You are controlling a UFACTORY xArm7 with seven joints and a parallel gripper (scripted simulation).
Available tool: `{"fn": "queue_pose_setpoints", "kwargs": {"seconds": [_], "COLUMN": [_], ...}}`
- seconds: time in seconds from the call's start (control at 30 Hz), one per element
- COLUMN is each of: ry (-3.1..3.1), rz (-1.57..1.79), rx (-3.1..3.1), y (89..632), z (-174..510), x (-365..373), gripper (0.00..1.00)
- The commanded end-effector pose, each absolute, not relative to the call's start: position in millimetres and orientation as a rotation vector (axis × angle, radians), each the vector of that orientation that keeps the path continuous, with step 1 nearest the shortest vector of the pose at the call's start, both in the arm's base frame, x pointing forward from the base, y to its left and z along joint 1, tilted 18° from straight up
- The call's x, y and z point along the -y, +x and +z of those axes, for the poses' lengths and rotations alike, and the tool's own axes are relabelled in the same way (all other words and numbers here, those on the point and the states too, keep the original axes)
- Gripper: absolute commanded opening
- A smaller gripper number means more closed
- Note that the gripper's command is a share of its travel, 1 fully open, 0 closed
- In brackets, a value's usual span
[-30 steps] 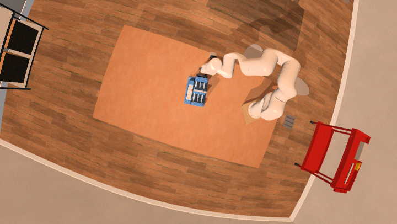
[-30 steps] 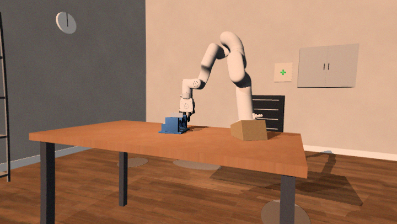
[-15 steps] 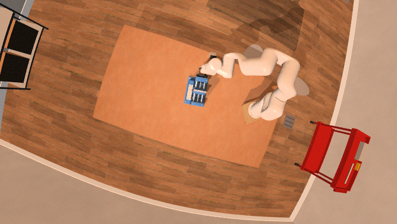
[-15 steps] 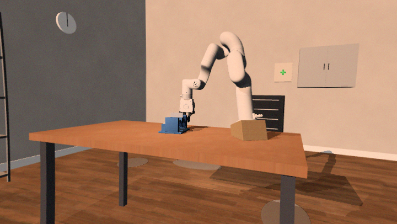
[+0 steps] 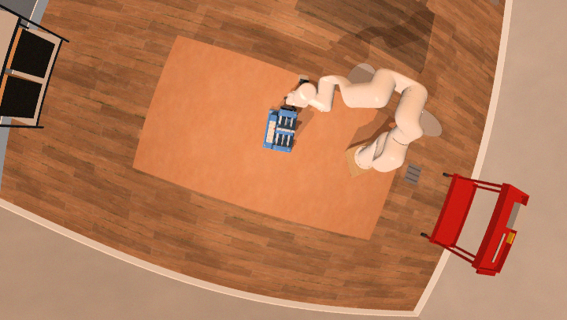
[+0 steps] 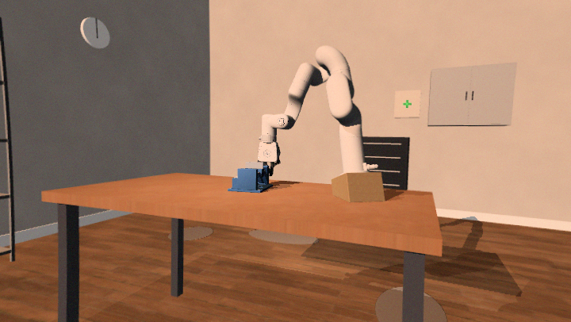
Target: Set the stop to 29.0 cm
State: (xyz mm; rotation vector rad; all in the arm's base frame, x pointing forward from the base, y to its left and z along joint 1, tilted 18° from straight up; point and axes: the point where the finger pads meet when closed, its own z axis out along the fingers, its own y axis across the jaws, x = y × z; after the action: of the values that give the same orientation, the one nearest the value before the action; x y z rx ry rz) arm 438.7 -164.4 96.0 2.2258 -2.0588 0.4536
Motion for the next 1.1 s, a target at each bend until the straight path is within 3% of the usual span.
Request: {"fn": "queue_pose_setpoints", "kwargs": {"seconds": [0.0,1.07], "ry": [2.226,2.226], "rz": [0.456,0.456], "rx": [2.059,2.059], "y": [439.6,446.5], "z": [96.0,90.1], "x": [164.7,165.9], "gripper": [0.06,0.06]}}
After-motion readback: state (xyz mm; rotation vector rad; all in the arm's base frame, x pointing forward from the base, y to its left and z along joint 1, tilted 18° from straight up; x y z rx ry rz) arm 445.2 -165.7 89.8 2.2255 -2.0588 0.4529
